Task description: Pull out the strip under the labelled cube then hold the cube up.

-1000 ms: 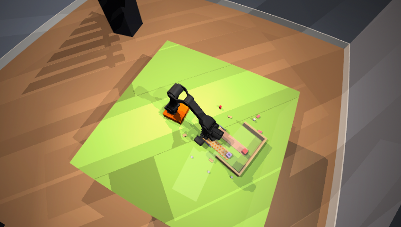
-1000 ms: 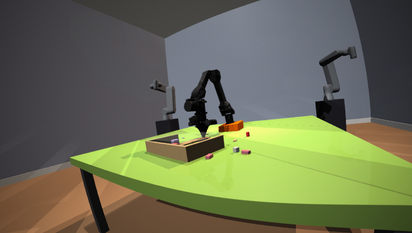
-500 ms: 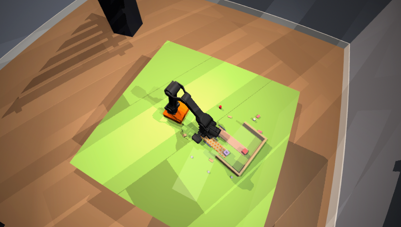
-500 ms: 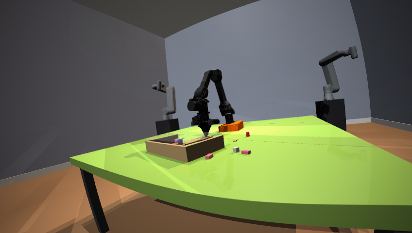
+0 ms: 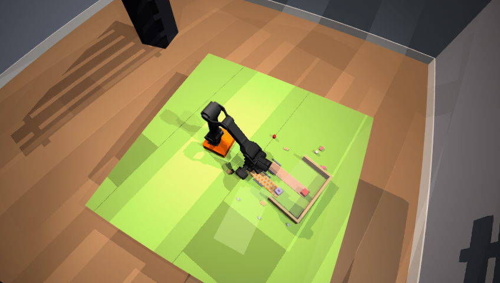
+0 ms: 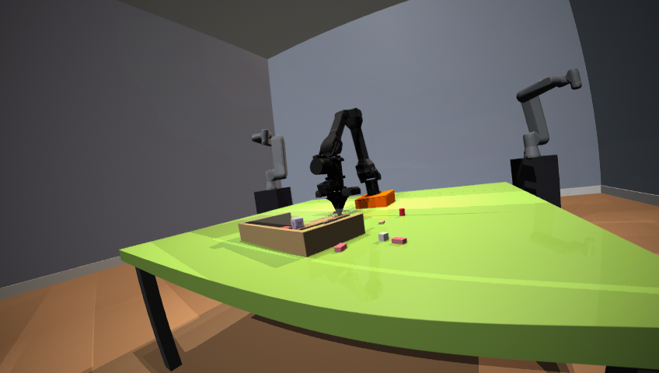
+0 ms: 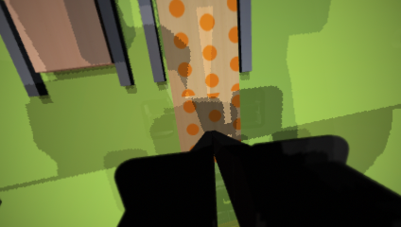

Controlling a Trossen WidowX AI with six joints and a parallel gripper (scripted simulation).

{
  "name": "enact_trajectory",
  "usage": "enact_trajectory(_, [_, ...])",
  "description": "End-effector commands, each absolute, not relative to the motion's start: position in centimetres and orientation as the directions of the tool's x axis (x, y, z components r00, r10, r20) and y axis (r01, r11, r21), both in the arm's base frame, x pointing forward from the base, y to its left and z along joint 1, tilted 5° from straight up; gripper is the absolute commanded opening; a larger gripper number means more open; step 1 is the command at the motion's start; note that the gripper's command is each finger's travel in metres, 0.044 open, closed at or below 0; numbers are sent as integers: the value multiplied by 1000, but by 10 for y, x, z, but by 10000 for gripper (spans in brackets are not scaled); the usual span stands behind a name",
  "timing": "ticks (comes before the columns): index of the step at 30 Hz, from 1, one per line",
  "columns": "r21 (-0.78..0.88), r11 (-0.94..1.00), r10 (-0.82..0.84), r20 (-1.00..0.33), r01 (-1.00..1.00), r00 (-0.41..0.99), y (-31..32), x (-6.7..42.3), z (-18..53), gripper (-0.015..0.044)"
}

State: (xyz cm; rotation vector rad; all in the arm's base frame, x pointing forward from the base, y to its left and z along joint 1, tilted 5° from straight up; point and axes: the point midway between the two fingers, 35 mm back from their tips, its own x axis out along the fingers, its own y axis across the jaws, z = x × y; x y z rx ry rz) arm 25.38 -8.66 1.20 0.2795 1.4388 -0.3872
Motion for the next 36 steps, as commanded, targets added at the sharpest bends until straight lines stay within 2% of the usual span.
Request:
enact_trajectory(1, [-49, 905, -80, -995, 422, 57, -82, 241, 5, 0])
enact_trajectory(36, [-49, 906, -78, -995, 421, 53, -61, 194, 0, 0])
